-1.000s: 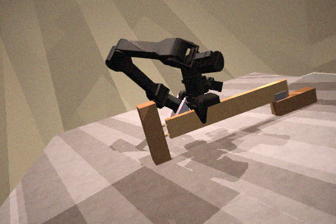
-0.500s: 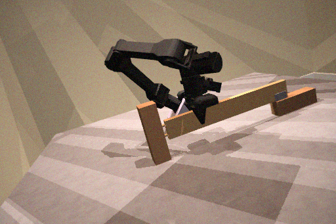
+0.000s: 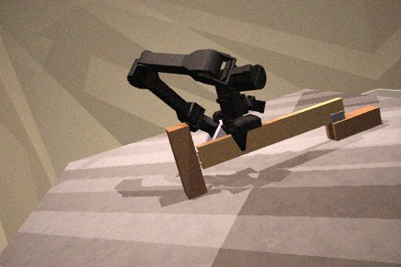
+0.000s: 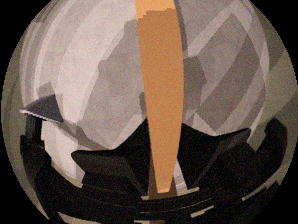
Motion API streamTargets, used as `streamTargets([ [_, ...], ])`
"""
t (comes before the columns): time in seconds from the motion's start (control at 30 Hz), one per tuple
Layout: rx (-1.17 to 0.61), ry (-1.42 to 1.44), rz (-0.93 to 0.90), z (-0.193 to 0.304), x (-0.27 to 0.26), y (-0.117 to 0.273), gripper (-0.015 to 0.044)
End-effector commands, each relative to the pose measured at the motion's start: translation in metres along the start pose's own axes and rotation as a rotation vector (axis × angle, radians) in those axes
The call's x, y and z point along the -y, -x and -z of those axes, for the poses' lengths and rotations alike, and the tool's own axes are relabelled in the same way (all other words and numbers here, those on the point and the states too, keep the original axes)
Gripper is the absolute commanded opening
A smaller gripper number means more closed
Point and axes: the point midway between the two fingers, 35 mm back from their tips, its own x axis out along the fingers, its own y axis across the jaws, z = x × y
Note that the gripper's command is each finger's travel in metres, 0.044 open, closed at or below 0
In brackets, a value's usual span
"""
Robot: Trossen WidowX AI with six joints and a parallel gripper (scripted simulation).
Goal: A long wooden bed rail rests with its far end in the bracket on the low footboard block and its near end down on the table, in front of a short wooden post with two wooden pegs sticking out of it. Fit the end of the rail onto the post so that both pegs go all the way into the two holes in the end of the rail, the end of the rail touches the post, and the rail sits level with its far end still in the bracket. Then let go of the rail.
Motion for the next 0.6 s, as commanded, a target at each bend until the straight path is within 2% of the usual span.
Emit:
streamTargets([
  [0.0, 0.004, 0.000, 0.008, 0.0031, 0.0003, 0.0035, 0.0000],
  [0.57, 0.004, 0.000, 0.008, 0.0082, 0.0003, 0.0031, 0.0000],
])
